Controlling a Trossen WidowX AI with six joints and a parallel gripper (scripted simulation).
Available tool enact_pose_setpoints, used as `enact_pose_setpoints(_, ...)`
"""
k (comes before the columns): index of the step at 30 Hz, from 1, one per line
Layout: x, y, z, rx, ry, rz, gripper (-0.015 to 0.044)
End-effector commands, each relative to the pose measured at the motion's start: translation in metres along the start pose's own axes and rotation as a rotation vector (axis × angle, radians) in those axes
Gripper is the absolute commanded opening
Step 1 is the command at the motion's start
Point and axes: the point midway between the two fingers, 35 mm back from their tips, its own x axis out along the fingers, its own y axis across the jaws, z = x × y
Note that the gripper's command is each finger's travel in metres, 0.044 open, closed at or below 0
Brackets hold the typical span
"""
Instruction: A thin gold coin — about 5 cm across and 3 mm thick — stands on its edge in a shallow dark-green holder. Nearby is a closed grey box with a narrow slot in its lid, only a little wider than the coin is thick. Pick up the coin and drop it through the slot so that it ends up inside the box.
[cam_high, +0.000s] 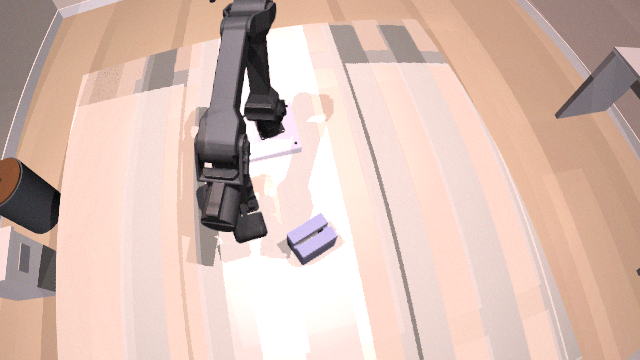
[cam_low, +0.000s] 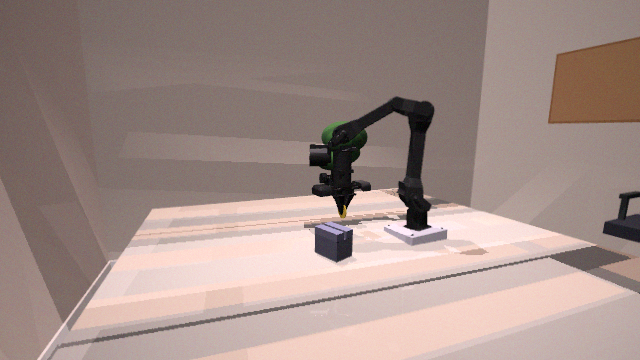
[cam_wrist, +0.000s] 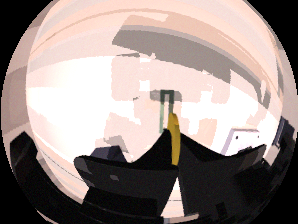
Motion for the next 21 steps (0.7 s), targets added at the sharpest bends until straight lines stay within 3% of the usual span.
enact_pose_setpoints(1, -0.013, 0.001, 0.001, 0.004, -0.008, 0.011, 0.0000)
enact_pose_setpoints(13, -0.037, -0.002, -0.001, -0.001, -0.008, 0.011, 0.0000)
enact_pose_setpoints(21, -0.039, -0.004, 0.004, -0.221, -0.010, 0.010, 0.0000)
